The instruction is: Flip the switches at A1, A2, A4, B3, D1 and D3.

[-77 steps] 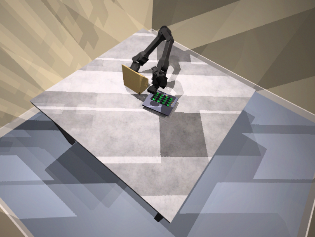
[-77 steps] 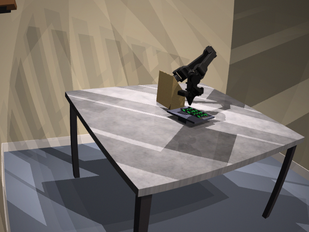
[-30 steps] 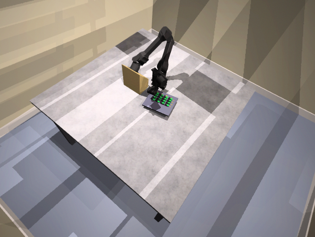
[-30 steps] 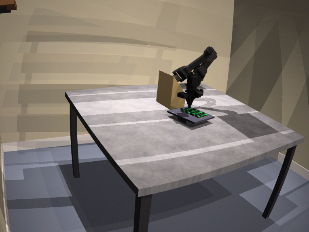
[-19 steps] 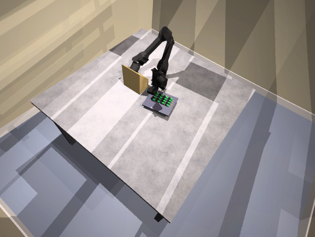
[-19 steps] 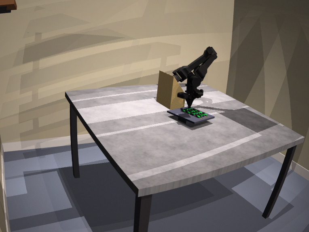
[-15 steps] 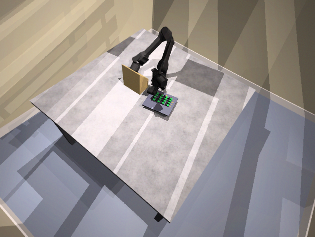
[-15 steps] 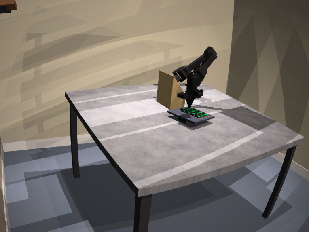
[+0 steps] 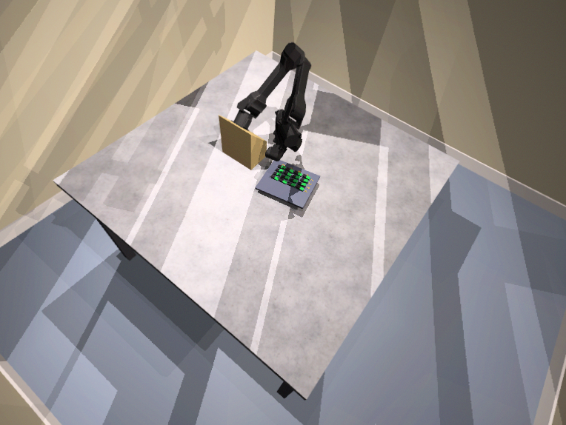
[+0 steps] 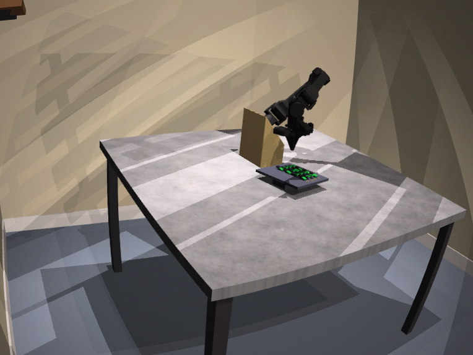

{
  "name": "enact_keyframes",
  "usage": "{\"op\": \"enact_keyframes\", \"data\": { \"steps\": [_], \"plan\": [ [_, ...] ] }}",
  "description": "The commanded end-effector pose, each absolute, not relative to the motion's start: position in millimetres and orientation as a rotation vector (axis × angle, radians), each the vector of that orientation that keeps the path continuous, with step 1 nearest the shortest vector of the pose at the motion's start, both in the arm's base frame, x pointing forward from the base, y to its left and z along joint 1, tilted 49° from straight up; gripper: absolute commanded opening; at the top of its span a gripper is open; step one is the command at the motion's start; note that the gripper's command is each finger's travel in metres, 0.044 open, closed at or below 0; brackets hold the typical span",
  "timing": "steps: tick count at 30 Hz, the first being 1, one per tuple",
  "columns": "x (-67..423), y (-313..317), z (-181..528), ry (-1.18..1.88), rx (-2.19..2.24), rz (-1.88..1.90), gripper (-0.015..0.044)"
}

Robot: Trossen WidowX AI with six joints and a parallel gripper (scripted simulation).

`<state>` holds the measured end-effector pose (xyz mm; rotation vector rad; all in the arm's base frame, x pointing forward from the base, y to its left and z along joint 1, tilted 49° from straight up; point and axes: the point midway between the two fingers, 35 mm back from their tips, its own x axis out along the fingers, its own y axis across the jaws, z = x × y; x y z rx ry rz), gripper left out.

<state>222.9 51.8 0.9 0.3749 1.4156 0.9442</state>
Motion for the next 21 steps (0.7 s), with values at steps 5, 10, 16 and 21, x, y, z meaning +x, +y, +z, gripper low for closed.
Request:
{"op": "enact_keyframes", "data": {
  "steps": [5,10,16,21],
  "plan": [
    [249.0,31.1,-22.8,1.428,0.369,0.95,0.0],
    [252.0,37.1,-34.4,1.433,0.364,0.956,0.0],
    [248.8,55.1,-49.8,1.449,0.358,0.963,0.0],
    [247.3,62.5,-56.2,1.449,0.358,0.964,0.0]
  ]
}}
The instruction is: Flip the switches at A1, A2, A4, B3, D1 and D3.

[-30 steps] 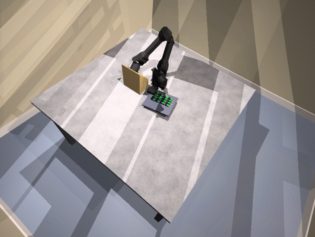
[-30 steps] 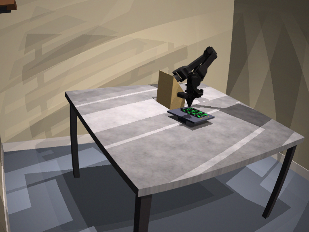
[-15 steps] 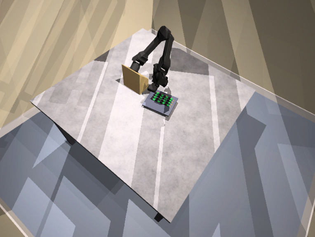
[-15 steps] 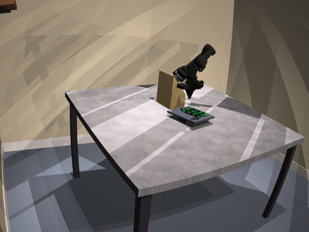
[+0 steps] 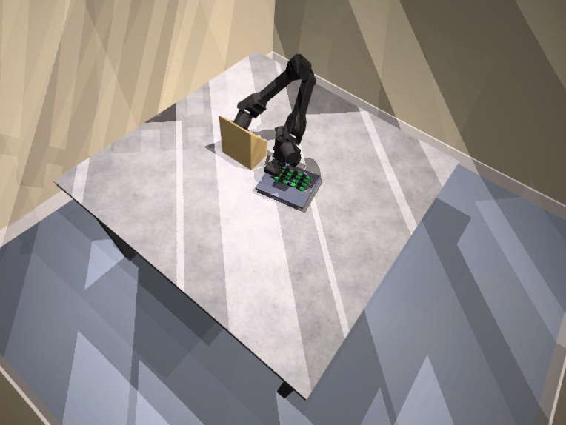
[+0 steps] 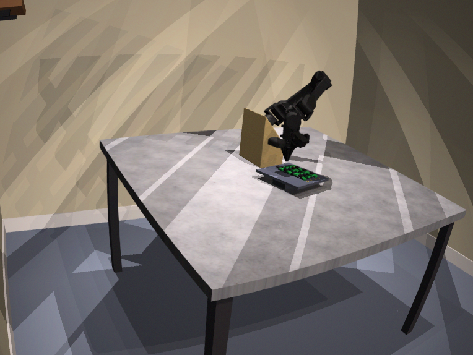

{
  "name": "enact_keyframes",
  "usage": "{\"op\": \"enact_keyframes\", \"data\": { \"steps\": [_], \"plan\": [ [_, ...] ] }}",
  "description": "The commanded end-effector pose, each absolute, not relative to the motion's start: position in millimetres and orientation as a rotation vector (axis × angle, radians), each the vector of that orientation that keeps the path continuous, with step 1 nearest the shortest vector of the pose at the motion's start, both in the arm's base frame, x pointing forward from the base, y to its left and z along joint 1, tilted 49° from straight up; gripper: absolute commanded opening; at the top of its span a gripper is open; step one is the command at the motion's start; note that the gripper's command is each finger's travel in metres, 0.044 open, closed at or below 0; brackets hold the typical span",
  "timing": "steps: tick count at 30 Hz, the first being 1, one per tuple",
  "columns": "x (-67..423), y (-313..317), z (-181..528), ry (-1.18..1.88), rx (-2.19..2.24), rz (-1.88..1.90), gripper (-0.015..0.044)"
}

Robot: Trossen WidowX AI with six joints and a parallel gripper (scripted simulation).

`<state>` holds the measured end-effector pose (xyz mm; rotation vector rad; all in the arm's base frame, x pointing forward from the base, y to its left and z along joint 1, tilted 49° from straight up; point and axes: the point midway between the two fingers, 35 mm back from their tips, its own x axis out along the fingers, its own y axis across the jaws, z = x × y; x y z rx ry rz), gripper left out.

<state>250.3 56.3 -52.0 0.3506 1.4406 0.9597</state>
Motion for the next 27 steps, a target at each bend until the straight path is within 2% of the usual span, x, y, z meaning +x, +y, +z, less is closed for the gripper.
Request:
{"op": "enact_keyframes", "data": {
  "steps": [1,27],
  "plan": [
    [247.3,62.5,-56.2,1.449,0.358,0.964,0.0],
    [245.5,73.1,-65.6,1.449,0.359,0.964,0.0]
  ]
}}
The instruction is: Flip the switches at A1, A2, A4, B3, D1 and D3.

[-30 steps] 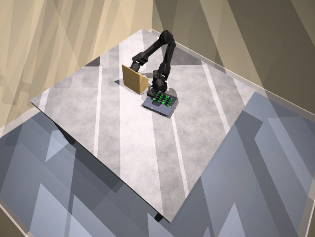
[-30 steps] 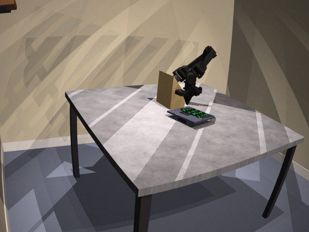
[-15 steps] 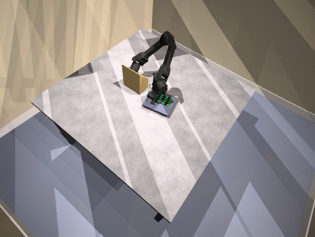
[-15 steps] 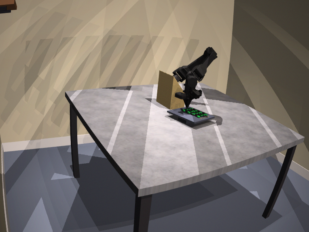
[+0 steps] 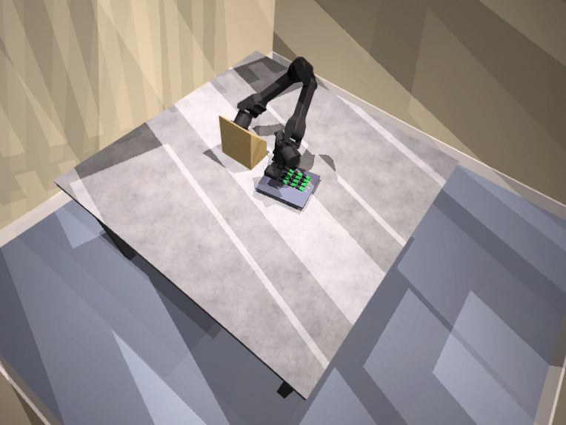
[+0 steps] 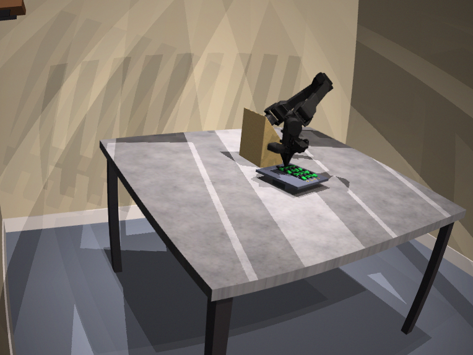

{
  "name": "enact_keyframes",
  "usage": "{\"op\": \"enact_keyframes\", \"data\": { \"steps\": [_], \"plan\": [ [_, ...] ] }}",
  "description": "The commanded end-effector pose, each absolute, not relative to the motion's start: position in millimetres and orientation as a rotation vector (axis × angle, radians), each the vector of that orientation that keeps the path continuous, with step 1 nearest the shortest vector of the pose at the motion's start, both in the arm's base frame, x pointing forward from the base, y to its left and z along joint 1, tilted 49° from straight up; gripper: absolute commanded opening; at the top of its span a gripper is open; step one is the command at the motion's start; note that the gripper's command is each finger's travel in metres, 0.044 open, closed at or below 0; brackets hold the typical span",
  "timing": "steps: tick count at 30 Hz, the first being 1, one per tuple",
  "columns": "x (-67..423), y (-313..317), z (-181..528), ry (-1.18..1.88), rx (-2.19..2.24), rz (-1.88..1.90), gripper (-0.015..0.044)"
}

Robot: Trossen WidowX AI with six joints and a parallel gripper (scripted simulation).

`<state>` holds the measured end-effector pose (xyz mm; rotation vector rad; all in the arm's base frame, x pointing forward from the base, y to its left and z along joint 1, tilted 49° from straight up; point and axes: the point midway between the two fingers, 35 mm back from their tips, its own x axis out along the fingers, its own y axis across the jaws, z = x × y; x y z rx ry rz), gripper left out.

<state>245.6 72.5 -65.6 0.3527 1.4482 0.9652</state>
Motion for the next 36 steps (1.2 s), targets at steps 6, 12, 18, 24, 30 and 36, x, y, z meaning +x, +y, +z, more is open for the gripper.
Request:
{"op": "enact_keyframes", "data": {
  "steps": [6,12,18,24,30,36],
  "plan": [
    [245.5,73.3,-65.8,1.449,0.359,0.964,0.0],
    [245.4,73.9,-66.3,1.449,0.359,0.964,0.0],
    [245.3,74.5,-66.8,1.449,0.359,0.964,0.0],
    [245.2,75.1,-67.3,1.449,0.359,0.964,0.0],
    [245.0,75.7,-67.9,1.449,0.359,0.964,0.0],
    [244.9,76.3,-68.4,1.449,0.359,0.964,0.0]
  ]
}}
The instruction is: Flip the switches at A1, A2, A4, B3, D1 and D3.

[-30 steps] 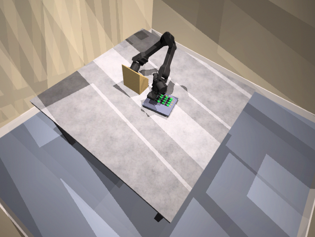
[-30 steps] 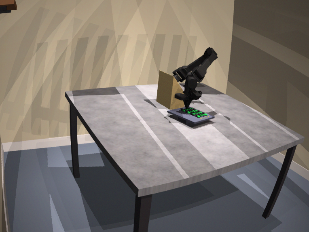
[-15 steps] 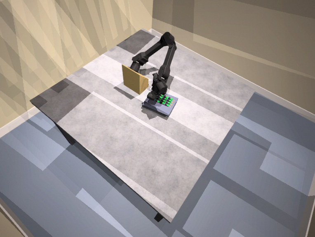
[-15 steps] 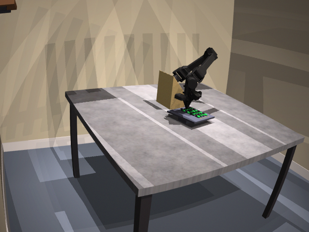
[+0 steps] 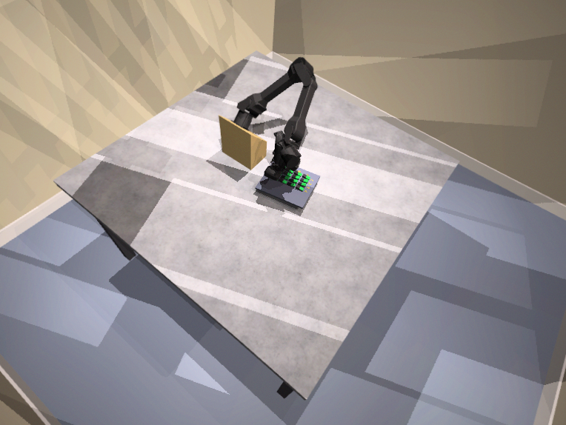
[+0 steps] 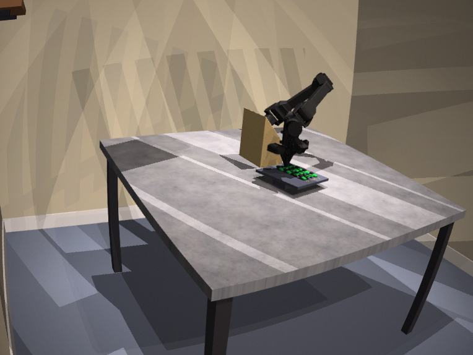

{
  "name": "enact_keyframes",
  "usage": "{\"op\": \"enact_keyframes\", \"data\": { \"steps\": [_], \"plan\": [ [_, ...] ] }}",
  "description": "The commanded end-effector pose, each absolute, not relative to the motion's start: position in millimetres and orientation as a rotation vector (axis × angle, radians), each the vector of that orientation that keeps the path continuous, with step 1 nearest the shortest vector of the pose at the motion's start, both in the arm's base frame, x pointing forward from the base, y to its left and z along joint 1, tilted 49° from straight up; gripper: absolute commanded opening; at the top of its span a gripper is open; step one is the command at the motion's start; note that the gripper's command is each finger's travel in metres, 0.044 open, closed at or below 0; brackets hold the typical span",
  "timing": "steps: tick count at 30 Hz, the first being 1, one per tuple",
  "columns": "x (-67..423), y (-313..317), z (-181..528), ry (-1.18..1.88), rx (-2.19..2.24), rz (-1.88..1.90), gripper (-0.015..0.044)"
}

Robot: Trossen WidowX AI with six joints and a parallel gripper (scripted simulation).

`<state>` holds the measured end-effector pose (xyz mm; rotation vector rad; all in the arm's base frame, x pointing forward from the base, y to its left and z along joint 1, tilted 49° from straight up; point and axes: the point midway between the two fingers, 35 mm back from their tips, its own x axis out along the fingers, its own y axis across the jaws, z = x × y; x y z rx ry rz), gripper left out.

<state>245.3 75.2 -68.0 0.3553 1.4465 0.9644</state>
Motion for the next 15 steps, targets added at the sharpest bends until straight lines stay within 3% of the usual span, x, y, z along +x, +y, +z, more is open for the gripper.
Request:
{"op": "enact_keyframes", "data": {
  "steps": [1,15],
  "plan": [
    [244.9,76.4,-68.5,1.449,0.359,0.964,0.0],
    [245.5,74.9,-67.8,1.446,0.355,0.965,0.0]
  ]
}}
